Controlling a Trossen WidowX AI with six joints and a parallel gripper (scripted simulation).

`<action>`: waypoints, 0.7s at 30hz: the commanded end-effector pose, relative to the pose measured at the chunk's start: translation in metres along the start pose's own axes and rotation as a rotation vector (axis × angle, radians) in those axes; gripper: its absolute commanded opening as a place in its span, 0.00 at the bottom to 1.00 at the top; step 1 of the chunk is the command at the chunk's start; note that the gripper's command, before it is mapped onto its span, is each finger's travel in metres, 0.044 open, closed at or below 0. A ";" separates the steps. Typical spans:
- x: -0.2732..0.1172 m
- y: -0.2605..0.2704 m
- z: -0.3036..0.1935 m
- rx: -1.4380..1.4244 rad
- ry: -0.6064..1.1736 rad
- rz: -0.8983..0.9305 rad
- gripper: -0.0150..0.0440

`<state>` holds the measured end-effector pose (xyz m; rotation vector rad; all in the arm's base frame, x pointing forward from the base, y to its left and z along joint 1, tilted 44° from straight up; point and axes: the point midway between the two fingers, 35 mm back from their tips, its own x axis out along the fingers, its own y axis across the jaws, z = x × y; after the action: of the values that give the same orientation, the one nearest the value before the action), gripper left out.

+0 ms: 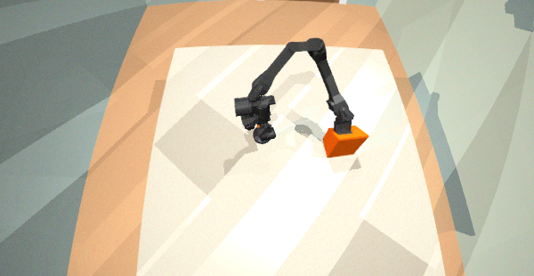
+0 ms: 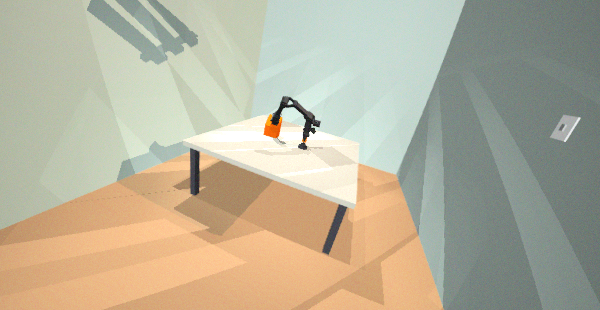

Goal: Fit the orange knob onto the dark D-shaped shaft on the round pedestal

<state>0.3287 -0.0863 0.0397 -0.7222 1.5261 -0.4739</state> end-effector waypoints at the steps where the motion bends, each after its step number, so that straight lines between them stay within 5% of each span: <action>1: 0.000 -0.001 0.000 -0.001 -0.004 -0.003 0.25; 21: -0.002 0.001 0.001 -0.001 -0.004 -0.003 0.25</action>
<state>0.3265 -0.0858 0.0381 -0.7239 1.5306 -0.4730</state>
